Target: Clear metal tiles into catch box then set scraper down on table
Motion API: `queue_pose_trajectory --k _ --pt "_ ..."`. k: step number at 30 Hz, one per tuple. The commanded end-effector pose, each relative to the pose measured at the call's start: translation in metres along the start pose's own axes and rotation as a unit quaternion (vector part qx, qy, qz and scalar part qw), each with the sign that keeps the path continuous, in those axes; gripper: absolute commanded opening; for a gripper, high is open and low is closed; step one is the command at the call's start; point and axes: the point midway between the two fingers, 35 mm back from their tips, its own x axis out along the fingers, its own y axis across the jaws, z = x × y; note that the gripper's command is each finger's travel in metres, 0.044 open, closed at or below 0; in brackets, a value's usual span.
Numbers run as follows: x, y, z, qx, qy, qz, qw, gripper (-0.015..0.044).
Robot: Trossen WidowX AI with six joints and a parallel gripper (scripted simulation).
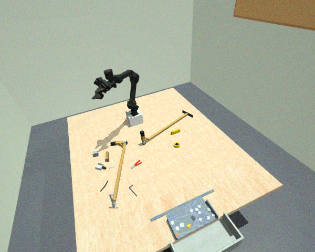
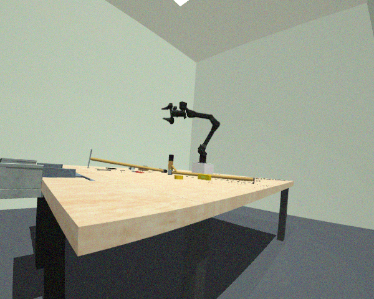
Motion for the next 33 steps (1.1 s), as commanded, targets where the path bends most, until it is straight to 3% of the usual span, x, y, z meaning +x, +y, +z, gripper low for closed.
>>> queue_pose_trajectory --k 1,33 --pt "-0.013 0.001 -0.014 -0.038 0.022 0.008 0.999 0.044" --pt "-0.118 -0.004 -0.101 -0.318 0.138 0.13 0.929 0.044"
